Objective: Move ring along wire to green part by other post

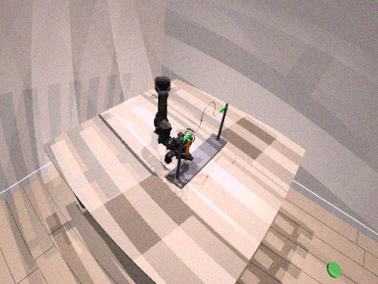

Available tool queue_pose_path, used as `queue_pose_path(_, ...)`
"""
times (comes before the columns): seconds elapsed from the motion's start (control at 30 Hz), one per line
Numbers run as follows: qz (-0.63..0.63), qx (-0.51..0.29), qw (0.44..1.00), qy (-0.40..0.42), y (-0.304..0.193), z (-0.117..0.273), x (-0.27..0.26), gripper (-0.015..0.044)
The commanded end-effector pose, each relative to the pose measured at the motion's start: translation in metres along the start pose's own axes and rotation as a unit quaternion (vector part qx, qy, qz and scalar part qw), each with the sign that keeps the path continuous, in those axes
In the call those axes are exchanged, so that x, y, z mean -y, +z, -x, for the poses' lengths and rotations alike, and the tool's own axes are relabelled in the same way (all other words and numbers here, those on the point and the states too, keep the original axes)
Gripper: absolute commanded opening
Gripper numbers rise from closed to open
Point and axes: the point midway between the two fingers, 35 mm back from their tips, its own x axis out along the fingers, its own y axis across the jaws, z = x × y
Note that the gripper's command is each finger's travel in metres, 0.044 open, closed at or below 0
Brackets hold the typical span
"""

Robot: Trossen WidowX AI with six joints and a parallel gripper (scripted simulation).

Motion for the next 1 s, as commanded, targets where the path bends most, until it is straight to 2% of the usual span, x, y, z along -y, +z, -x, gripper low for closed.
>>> queue_pose_path(0.0,-0.001,0.002,1.000,0.000,0.002,0.000,-0.004,-0.0150)
queue_pose_path(0.97,-0.034,0.003,0.999,0.004,0.002,0.000,-0.041,-0.0150)
